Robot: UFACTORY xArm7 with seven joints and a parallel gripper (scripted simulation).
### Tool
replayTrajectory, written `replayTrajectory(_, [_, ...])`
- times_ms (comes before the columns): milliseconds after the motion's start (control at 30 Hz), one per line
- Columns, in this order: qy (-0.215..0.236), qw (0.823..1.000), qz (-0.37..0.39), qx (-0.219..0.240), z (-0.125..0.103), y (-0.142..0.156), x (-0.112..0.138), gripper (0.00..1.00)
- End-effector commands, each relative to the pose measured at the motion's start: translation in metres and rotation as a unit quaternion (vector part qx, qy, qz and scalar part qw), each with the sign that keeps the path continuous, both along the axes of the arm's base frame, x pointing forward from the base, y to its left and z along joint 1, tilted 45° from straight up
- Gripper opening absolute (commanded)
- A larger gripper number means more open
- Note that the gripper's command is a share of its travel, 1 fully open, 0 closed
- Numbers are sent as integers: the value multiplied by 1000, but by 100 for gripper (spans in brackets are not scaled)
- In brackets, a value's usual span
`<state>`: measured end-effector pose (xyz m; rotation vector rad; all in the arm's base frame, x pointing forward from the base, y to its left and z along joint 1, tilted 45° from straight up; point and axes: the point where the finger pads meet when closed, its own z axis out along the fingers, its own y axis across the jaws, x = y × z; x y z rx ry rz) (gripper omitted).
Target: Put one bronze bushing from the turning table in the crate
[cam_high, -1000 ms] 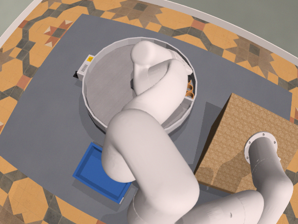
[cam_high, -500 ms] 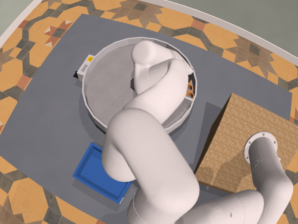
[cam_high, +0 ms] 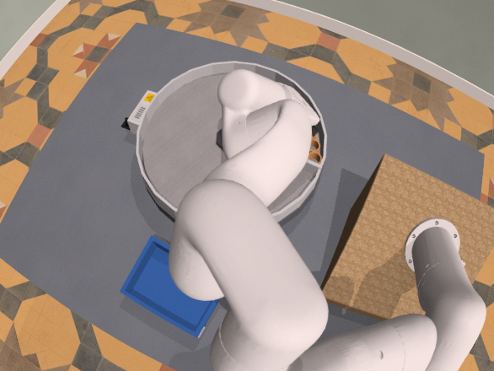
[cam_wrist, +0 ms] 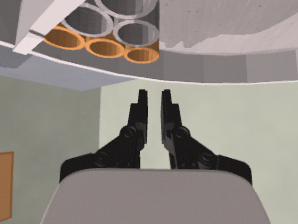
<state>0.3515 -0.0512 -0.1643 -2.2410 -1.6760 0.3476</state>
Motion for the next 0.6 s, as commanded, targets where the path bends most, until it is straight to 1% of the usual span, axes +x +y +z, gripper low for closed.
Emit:
replayTrajectory(0, [-1, 1000, -1, -1, -10, 9, -1, 14])
replayTrajectory(567, [-1, 1000, -1, -1, -13, 11, -1, 14])
